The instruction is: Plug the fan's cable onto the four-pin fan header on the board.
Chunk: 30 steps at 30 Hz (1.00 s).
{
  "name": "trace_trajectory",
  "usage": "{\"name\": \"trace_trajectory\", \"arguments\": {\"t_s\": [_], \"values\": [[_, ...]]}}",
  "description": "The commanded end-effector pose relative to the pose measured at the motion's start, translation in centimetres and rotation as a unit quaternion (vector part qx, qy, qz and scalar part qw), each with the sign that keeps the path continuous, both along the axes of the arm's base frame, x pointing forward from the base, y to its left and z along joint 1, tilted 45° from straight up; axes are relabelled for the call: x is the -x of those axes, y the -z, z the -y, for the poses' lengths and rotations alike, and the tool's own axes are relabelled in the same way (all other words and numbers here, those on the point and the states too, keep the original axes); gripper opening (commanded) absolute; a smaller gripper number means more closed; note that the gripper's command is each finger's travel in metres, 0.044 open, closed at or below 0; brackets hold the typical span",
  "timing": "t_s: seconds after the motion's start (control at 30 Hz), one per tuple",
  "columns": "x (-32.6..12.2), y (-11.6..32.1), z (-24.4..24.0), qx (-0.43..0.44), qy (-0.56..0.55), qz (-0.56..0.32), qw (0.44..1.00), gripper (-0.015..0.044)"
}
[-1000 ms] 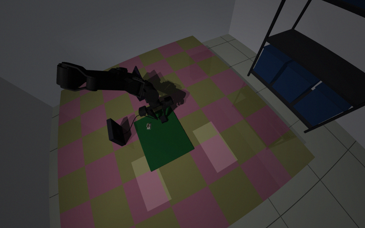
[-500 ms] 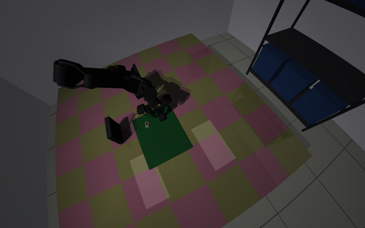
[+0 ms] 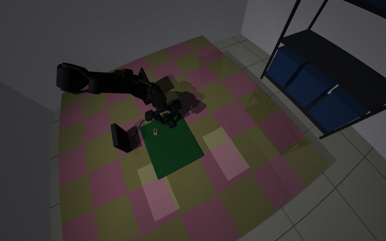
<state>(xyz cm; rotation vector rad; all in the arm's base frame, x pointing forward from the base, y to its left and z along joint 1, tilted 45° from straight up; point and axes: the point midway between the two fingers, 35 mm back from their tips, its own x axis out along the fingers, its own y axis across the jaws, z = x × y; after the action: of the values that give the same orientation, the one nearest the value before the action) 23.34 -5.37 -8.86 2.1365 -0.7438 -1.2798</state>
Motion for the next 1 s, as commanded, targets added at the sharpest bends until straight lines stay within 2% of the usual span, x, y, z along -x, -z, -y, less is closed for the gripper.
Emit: {"name": "trace_trajectory", "arguments": {"t_s": [0.0,0.33,0.37,0.97], "values": [[1.0,0.5,0.9,0.007,0.011,-0.023,1.0,0.021],[1.0,0.5,0.9,0.007,0.011,-0.023,1.0,0.021],[0.0,0.0,0.0,0.0,0.0,-0.001,1.0,0.0205],[-1.5,0.5,-1.9,-0.031,0.053,-0.064,0.996,0.0205]]}}
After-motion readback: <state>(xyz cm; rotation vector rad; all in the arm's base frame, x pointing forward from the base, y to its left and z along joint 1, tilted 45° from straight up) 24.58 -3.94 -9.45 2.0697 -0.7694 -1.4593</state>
